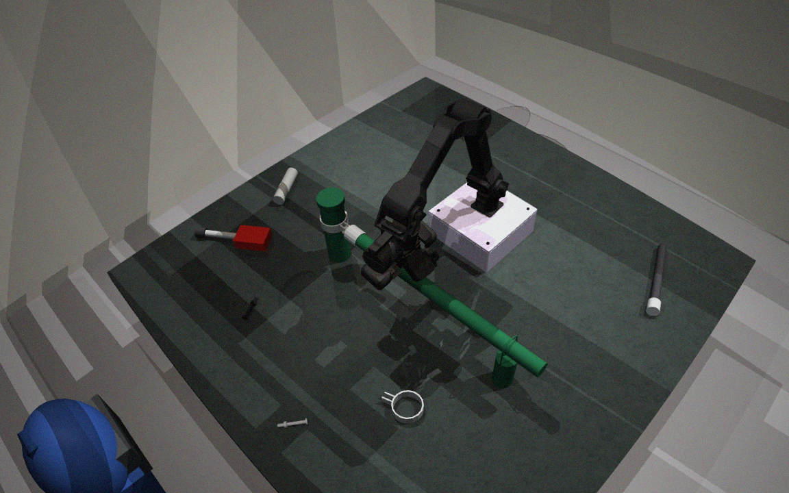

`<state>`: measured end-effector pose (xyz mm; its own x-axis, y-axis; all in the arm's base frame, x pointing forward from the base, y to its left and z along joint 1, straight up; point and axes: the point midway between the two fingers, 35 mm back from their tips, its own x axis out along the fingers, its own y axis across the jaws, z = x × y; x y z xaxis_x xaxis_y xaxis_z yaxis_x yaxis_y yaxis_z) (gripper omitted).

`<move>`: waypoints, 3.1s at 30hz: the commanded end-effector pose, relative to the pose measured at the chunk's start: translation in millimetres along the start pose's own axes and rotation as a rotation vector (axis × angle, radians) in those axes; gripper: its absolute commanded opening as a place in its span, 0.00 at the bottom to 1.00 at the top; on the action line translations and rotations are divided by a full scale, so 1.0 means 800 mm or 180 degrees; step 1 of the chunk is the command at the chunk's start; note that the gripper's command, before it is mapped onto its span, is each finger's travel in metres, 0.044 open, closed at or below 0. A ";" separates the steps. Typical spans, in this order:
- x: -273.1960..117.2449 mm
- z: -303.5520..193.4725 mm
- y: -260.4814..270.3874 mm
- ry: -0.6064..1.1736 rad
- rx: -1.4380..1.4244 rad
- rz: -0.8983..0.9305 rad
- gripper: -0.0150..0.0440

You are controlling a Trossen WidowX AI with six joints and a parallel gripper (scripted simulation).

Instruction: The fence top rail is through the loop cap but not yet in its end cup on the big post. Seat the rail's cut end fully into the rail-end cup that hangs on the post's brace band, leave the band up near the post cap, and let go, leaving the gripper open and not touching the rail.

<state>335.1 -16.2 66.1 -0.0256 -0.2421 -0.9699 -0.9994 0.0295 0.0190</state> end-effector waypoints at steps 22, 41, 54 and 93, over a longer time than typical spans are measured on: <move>-0.001 -0.015 -0.001 0.0036 0.0007 -0.0023 0.25; 0.003 -0.015 0.000 -0.0004 -0.0002 0.0008 0.25; 0.002 -0.014 0.000 -0.0004 -0.0002 0.0008 0.70; -0.116 0.019 0.007 -0.0010 -0.0031 0.0002 1.00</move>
<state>332.7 20.2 152.0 -0.0252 -0.2417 -0.9700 -0.9996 0.0161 0.0220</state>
